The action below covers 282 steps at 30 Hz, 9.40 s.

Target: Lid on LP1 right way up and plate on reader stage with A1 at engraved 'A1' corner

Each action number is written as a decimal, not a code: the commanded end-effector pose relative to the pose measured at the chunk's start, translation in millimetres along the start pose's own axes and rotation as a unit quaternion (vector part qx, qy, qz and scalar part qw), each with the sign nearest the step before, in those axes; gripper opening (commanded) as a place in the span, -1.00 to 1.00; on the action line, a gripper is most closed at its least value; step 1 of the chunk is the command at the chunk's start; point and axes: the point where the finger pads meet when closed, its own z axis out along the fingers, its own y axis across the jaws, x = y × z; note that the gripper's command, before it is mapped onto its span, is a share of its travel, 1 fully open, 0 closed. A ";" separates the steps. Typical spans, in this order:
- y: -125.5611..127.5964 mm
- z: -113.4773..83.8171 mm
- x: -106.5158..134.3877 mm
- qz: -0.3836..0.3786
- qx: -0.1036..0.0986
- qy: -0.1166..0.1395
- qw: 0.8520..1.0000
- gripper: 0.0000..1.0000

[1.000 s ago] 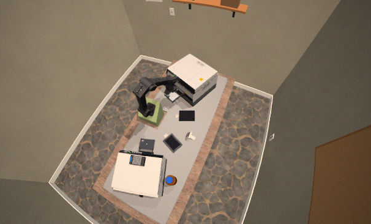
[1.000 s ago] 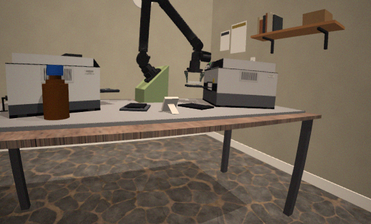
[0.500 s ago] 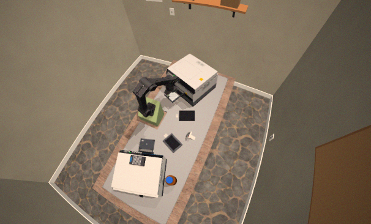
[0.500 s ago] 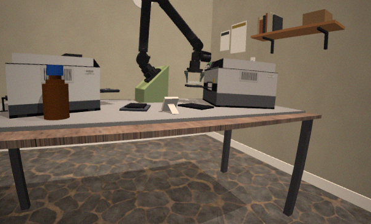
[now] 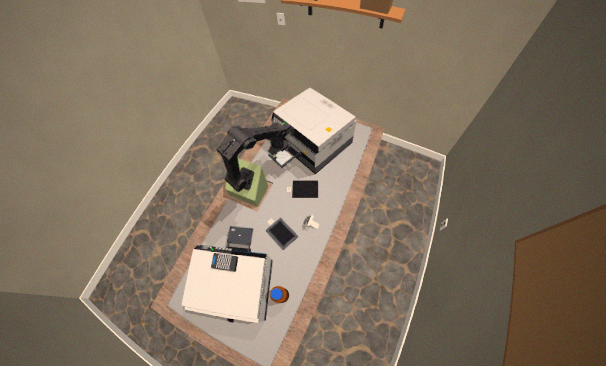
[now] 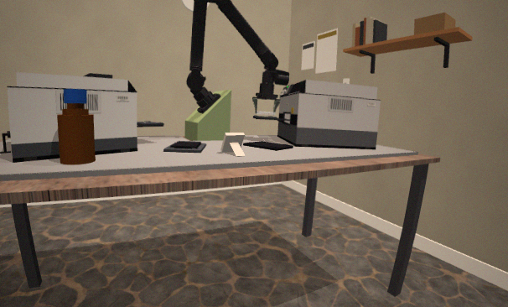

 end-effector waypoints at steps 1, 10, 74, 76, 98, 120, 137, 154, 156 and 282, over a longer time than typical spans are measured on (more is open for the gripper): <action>-21.4 -13.0 0.5 0.003 0.022 -0.004 1.000 0.72; -21.5 -13.1 0.3 0.003 0.022 -0.004 1.000 0.72; -21.5 -10.4 -1.3 0.003 0.024 -0.003 1.000 0.72; -21.1 -9.5 -1.4 0.003 0.024 -0.003 1.000 0.72; -16.3 -1.3 0.5 0.001 0.018 -0.004 1.000 0.72; -11.2 2.3 0.8 0.000 0.014 -0.003 1.000 0.72; -7.4 4.5 0.9 -0.001 0.010 -0.002 1.000 0.72; -5.7 10.8 0.8 -0.002 0.007 -0.002 1.000 0.72; -5.5 11.2 0.7 -0.002 0.006 -0.002 1.000 0.72; -19.0 -69.2 -3.6 0.014 0.029 -0.001 0.999 1.00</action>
